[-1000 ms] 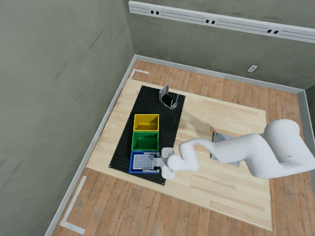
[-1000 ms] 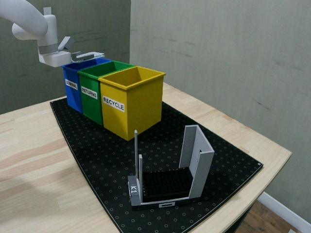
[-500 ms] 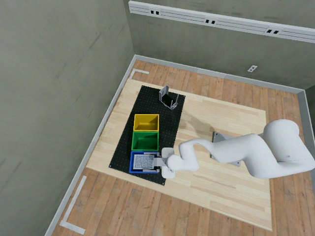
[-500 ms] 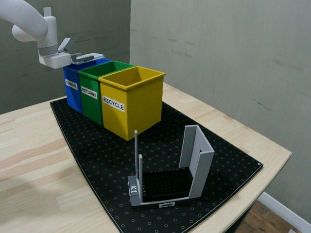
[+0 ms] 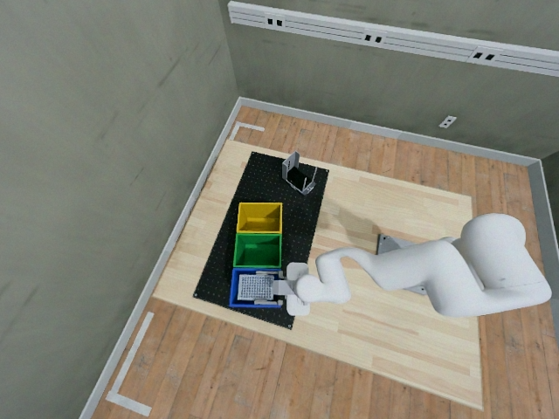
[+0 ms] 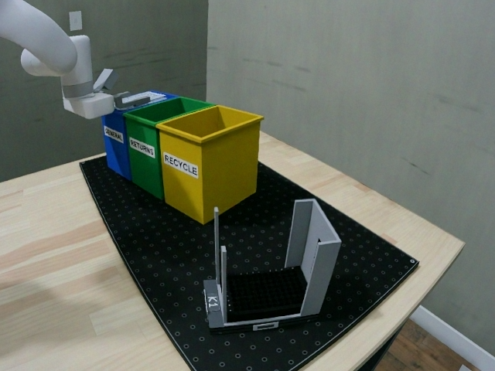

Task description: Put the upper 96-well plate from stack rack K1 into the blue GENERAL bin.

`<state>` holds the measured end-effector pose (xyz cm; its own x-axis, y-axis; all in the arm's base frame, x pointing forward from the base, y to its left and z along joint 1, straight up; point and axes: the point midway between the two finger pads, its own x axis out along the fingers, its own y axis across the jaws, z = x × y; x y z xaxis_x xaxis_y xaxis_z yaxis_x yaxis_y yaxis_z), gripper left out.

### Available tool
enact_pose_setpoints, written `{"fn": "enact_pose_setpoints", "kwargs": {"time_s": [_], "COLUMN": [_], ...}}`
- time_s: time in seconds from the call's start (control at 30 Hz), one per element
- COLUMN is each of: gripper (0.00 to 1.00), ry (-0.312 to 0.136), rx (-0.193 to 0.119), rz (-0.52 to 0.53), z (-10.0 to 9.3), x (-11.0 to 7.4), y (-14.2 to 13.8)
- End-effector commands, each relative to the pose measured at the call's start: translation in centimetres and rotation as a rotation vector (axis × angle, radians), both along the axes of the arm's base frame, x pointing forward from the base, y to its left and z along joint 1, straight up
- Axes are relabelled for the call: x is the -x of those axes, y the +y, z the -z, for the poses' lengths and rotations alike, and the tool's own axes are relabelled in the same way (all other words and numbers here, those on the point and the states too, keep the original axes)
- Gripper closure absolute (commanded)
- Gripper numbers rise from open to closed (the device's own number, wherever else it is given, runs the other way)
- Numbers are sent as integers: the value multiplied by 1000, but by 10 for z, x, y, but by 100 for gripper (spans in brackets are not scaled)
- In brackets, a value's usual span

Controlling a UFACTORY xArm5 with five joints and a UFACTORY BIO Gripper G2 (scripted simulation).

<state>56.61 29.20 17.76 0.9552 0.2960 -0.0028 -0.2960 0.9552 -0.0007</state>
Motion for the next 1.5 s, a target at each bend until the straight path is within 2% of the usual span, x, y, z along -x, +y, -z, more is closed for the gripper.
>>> {"fn": "enact_pose_setpoints", "kwargs": {"time_s": [0.0, 0.63, 0.67, 1.47], "gripper": [100, 100, 82, 82], "ry": [-3, -3, -3, -3], "rx": [0, 0, 0, 0], "rz": [0, 0, 0, 0], "z": [4, 4, 4, 4], "x": [-1, -1, -1, -1], "y": [0, 0, 0, 0]}}
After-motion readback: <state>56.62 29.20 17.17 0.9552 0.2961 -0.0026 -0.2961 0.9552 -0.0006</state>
